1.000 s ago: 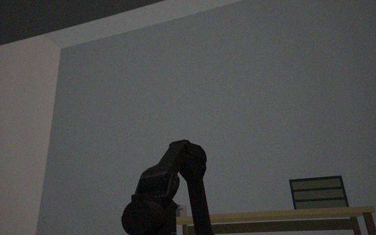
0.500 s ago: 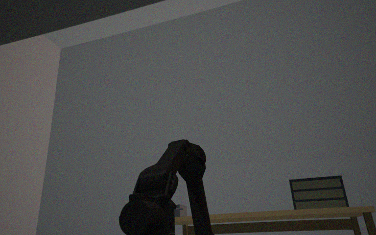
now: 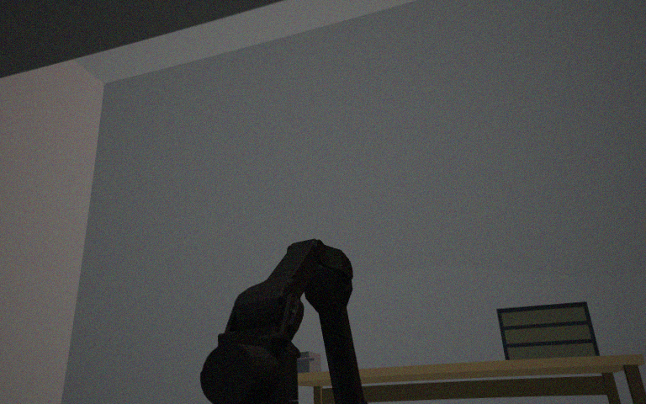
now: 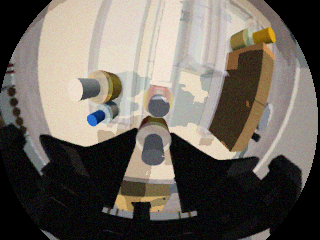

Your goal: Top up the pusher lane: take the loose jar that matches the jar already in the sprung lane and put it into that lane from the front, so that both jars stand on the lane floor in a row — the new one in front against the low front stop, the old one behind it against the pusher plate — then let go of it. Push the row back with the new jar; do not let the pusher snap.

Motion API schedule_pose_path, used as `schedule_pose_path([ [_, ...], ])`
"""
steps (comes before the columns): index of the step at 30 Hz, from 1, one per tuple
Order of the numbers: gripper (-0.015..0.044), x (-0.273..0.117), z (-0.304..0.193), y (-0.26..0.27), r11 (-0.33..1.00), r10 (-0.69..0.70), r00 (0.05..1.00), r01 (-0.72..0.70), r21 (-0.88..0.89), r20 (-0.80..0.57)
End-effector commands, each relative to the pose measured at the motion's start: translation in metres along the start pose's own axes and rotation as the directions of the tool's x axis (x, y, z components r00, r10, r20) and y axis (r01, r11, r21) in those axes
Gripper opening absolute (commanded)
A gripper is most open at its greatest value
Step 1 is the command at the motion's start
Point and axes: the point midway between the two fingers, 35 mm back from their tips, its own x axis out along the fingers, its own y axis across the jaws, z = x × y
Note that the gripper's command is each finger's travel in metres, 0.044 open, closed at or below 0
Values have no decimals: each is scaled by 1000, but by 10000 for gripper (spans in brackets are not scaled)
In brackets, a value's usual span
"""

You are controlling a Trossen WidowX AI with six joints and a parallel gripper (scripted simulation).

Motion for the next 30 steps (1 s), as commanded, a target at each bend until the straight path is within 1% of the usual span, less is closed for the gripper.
schedule_pose_path([
  [1,0,-6,12,0,1000,1,999,-1,1,32],
  [30,0,-7,15,0,1000,1,999,-1,1,33],
])
